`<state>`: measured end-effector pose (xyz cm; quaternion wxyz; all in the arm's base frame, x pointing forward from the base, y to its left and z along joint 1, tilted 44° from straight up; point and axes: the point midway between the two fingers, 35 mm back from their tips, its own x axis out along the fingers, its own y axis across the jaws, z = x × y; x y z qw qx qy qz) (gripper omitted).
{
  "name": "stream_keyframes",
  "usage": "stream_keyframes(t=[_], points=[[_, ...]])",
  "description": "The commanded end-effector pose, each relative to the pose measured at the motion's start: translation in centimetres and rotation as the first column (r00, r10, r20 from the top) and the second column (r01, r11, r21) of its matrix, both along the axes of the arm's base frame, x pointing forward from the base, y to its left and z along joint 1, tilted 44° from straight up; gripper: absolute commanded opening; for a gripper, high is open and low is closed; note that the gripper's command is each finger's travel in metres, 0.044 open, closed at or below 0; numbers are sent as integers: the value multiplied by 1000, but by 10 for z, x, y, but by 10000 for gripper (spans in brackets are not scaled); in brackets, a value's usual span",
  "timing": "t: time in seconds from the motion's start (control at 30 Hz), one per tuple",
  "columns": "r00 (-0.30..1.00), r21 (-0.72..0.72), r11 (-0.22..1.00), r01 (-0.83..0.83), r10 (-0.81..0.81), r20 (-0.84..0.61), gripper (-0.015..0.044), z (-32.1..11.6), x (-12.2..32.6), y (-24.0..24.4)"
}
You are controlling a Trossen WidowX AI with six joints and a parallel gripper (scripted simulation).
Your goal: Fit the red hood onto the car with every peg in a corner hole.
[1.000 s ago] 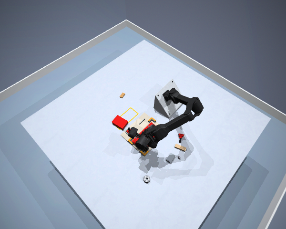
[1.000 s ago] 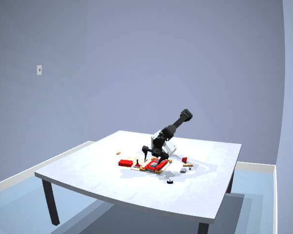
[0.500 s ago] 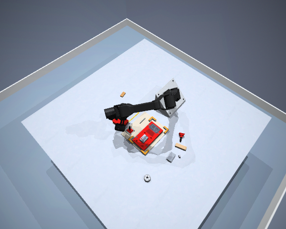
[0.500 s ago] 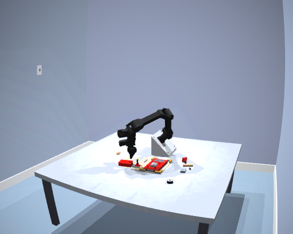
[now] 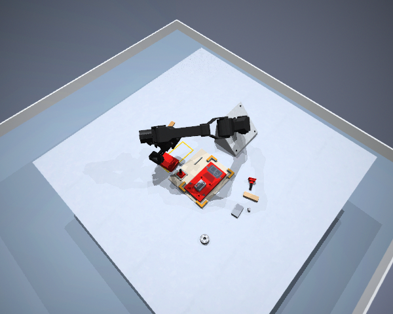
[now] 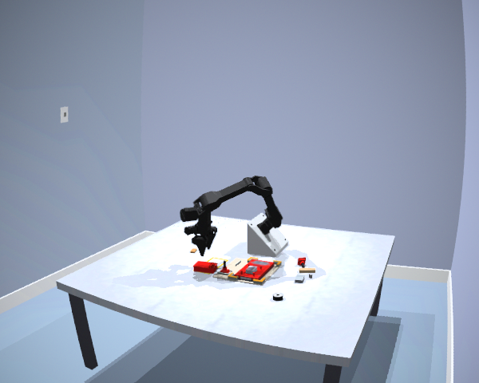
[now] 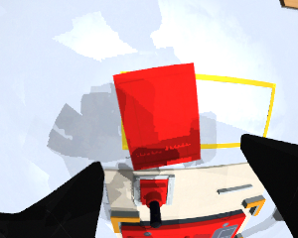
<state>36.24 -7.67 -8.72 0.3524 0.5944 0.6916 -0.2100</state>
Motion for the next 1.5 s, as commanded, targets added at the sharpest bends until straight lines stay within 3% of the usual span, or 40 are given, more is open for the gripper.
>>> stream_keyframes(t=[0.0,1.47], points=[[1000,7,1000,8,-8,-10,440,-3,0,2],[1000,7,1000,8,-8,-9,440,-25,0,22]])
